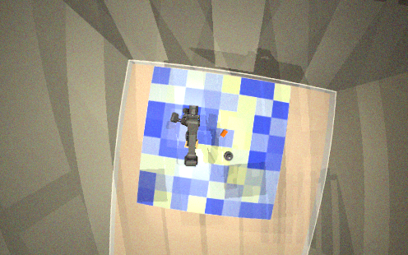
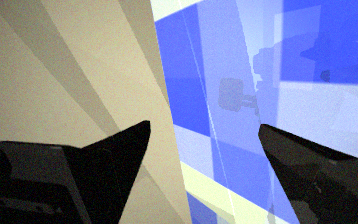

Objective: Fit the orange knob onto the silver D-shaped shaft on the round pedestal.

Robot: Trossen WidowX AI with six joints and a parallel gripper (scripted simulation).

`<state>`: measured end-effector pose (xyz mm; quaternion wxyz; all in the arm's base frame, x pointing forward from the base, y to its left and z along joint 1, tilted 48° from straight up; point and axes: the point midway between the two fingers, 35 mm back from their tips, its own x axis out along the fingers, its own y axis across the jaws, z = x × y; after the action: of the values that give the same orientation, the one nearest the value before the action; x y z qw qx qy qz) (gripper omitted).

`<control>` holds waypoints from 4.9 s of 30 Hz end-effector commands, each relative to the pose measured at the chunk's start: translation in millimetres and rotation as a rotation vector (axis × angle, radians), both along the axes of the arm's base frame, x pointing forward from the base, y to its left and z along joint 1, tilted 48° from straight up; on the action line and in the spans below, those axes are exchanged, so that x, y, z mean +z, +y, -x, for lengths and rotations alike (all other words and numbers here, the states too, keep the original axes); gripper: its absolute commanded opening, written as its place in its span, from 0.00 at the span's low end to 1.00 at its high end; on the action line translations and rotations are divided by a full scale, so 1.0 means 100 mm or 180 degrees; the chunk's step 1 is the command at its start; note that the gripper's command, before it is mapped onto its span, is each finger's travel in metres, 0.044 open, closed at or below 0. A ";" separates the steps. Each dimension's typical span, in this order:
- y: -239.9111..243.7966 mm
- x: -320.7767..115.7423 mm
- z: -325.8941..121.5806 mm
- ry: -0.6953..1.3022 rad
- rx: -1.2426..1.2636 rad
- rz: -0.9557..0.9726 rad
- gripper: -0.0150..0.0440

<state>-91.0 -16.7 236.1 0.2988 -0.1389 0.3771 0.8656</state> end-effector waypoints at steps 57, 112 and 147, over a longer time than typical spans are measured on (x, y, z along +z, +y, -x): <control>1.38 -1.33 -3.40 0.7242 -0.6229 0.5394 1.00; 1.72 -1.63 -3.34 0.7246 -0.6219 0.5393 0.59; 1.61 -1.54 -3.37 0.5586 -0.6059 0.4547 0.56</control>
<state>245.0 144.6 81.4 0.2869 0.5984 0.7149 -0.2203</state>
